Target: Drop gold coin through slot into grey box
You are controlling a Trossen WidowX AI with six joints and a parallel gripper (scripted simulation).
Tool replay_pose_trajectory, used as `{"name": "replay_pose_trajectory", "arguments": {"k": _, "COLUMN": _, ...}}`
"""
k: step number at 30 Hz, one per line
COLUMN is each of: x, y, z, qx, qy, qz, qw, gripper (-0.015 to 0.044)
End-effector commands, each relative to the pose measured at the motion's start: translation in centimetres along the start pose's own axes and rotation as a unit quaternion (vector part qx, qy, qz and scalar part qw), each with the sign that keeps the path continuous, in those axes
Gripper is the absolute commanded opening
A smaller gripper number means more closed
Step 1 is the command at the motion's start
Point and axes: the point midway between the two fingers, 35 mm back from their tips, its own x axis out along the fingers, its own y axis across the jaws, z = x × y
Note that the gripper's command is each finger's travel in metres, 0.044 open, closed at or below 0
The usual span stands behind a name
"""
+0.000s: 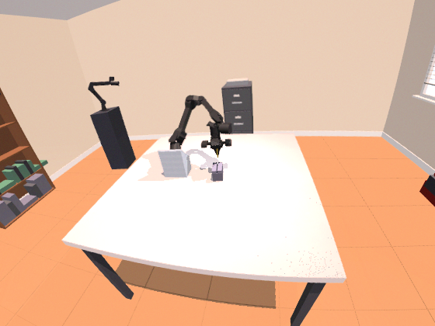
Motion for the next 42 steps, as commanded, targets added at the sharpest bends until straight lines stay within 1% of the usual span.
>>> {"name": "replay_pose_trajectory", "arguments": {"k": 1, "x": 0.0, "y": 0.2, "z": 1.0, "qx": -0.004, "qy": -0.003, "qz": 0.0, "qw": 1.0, "gripper": 0.0}}
{"name": "replay_pose_trajectory", "arguments": {"k": 27, "x": 0.2, "y": -0.1, "z": 7.9, "qx": -0.008, "qy": 0.002, "qz": 0.0, "qw": 1.0, "gripper": 0.0}}
{"name": "replay_pose_trajectory", "arguments": {"k": 42, "x": 0.2, "y": -0.2, "z": 7.6, "qx": -0.004, "qy": 0.004, "qz": 0.0, "qw": 1.0, "gripper": 0.0}}
